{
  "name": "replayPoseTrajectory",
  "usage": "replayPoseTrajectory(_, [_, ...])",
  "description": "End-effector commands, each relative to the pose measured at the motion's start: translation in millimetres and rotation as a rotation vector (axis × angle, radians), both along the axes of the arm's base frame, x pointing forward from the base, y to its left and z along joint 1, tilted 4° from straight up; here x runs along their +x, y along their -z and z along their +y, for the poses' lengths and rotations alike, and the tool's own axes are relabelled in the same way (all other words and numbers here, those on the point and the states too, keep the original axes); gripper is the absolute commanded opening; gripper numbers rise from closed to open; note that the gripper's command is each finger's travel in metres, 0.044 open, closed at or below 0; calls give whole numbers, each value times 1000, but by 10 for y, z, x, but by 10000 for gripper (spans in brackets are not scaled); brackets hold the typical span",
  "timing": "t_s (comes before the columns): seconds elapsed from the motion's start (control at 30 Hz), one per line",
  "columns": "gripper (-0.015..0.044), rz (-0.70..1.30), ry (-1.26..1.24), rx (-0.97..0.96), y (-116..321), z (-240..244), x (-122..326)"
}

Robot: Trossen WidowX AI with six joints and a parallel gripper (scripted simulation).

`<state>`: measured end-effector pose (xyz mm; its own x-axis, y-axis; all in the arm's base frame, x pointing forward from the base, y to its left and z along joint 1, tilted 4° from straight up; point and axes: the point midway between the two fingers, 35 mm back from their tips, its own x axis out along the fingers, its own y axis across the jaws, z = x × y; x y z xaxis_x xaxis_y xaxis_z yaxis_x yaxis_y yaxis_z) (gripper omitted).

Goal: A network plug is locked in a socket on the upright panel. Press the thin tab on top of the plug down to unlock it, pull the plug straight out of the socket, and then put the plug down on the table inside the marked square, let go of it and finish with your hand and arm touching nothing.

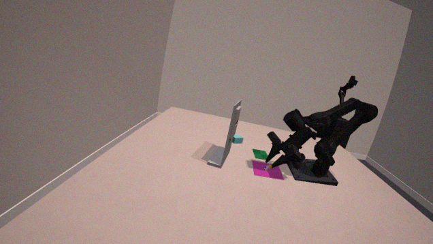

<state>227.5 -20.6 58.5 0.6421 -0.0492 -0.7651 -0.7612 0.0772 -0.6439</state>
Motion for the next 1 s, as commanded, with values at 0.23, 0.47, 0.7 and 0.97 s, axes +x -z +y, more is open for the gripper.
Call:
replayPoseTrajectory(0.23, [156, 1, 0, 0, -81, 0, -58])
replayPoseTrajectory(0.47, [156, 2, 1, 0, -128, 0, -99])
replayPoseTrajectory(0.7, [156, 2, 1, 0, -169, -1, -130])
replayPoseTrajectory(0.97, [156, 2, 2, 0, -270, -3, -126])
